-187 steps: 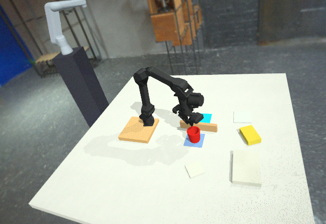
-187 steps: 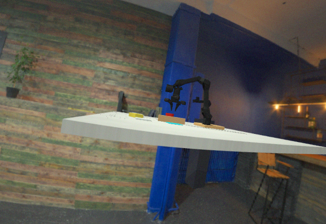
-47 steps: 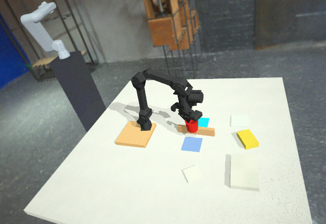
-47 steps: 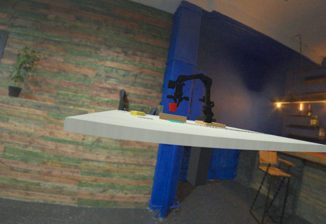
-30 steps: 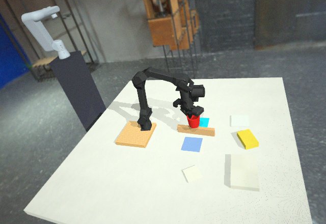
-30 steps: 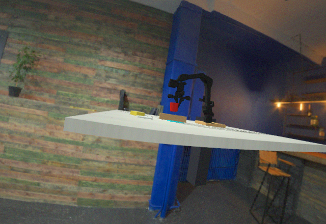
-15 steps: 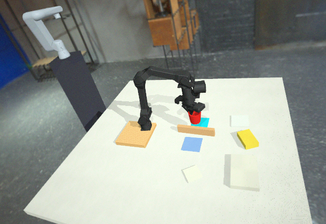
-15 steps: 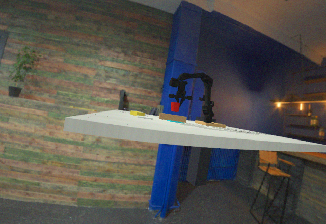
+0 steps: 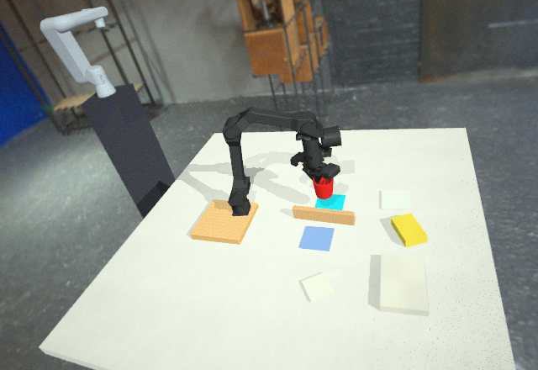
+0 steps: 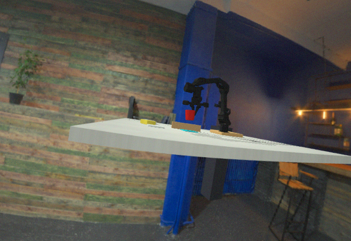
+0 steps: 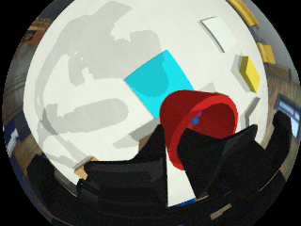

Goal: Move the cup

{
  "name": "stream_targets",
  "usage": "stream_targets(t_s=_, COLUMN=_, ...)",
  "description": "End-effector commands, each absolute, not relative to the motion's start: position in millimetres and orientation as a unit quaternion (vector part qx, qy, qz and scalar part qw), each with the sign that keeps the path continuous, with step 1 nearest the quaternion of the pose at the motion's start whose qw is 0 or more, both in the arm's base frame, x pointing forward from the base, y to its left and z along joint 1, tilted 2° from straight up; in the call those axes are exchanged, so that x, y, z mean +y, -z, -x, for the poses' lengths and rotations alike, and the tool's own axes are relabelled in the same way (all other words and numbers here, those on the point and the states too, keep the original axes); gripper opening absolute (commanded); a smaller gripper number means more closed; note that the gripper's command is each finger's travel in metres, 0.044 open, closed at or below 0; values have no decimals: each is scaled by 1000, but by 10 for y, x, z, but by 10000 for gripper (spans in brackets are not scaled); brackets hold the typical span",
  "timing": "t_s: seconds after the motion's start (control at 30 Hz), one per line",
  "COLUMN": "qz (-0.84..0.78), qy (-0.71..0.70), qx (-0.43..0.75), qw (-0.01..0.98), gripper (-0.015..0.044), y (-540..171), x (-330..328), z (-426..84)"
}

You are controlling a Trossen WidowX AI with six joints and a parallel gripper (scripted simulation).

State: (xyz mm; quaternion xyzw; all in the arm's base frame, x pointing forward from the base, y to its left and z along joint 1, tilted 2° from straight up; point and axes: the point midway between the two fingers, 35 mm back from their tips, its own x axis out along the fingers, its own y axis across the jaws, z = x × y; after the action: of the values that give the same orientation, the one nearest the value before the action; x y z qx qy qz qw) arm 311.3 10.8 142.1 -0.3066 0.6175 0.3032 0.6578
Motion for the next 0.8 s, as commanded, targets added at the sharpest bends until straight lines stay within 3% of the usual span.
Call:
stream_targets(t_s=0.0, qz=307, qy=-301, qx=617, qw=659, gripper=0, y=-1439, x=201, z=-3143)
stream_targets(t_s=0.77, qz=307, qy=-301, qx=617, qw=659, gripper=0, y=-1355, x=458, z=-3202)
